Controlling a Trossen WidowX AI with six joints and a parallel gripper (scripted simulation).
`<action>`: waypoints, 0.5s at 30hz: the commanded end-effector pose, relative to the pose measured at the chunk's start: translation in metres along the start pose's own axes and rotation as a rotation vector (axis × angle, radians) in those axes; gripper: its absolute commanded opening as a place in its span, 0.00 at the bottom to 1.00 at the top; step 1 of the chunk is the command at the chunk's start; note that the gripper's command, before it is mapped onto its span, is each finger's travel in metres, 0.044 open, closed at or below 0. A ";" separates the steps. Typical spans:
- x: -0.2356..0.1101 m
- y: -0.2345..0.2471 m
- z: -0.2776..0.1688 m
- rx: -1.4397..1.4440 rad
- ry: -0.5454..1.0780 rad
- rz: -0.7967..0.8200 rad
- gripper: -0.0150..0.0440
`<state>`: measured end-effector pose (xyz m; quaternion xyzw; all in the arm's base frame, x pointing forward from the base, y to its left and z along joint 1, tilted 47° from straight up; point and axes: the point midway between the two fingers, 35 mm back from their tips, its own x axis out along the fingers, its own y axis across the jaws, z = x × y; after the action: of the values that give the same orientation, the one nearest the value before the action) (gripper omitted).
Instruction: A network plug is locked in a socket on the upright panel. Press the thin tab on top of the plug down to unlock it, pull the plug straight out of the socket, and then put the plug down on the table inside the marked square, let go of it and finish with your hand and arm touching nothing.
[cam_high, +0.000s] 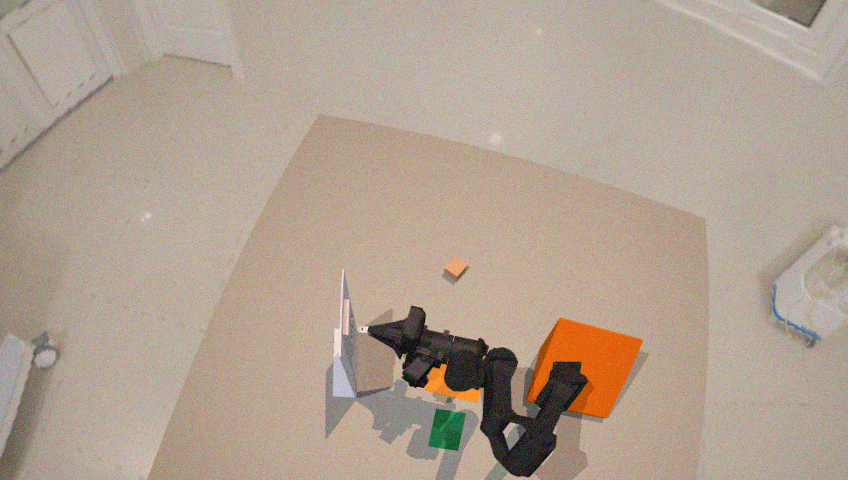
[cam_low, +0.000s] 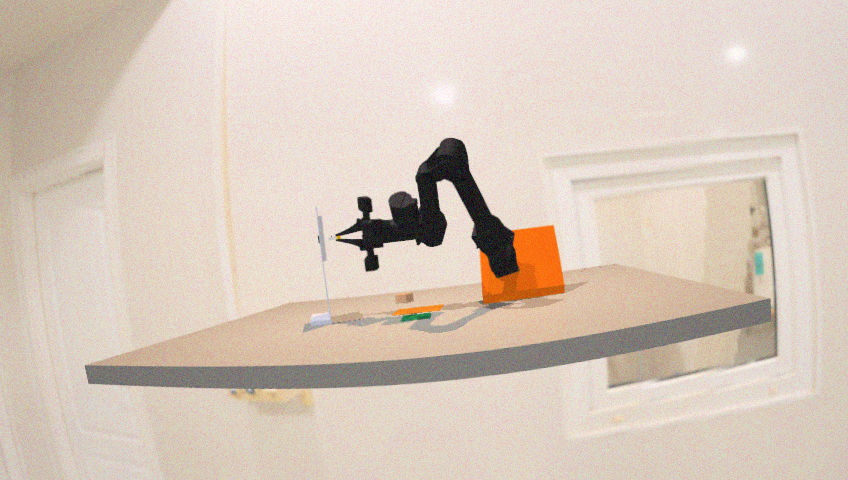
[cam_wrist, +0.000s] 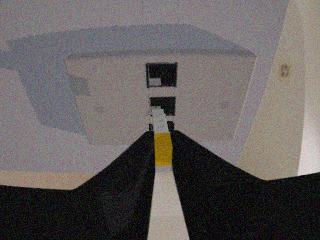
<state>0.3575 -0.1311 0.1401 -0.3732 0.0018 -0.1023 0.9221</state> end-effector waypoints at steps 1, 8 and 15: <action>-0.004 0.001 -0.001 0.000 0.000 0.006 0.25; -0.008 0.001 -0.002 -0.001 0.000 0.006 0.25; -0.013 0.001 -0.004 -0.001 0.003 0.008 0.25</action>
<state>0.3478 -0.1313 0.1371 -0.3734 0.0032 -0.1017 0.9221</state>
